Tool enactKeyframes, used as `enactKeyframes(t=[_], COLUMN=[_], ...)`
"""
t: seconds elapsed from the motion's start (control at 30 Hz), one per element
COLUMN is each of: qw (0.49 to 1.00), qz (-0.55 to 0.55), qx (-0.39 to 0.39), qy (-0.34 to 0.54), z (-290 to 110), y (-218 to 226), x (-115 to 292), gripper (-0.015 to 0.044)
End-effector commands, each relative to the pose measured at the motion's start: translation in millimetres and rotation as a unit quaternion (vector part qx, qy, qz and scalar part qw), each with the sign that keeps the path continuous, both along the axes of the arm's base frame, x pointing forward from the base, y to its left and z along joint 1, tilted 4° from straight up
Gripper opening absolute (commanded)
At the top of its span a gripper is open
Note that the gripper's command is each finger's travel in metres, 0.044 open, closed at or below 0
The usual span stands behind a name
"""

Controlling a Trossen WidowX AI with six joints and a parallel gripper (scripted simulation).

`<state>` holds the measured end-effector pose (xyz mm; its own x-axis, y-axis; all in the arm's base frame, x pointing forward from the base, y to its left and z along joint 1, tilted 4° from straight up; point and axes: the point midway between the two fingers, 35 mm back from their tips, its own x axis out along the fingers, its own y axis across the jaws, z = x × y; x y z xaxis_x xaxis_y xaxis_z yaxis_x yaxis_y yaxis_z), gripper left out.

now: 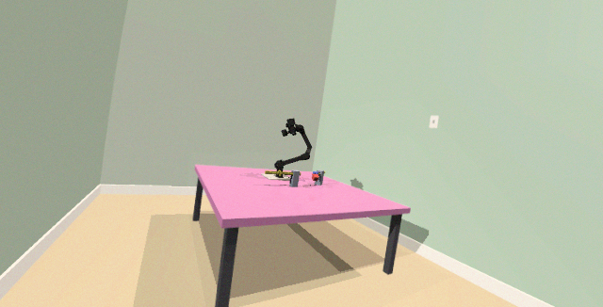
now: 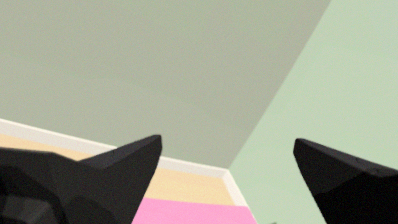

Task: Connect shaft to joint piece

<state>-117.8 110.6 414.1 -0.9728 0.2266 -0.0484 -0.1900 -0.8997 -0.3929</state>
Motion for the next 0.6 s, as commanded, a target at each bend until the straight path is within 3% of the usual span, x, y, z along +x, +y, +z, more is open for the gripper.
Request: enactKeyframes(t=[0.0,0.57], qw=[1.000,0.982], qz=[0.000,0.184], qx=[0.000,0.002], qy=[0.000,-0.040], z=[0.0,8.6], y=[0.0,-92.0], x=[0.0,-24.9], gripper=[0.0426,0.0440])
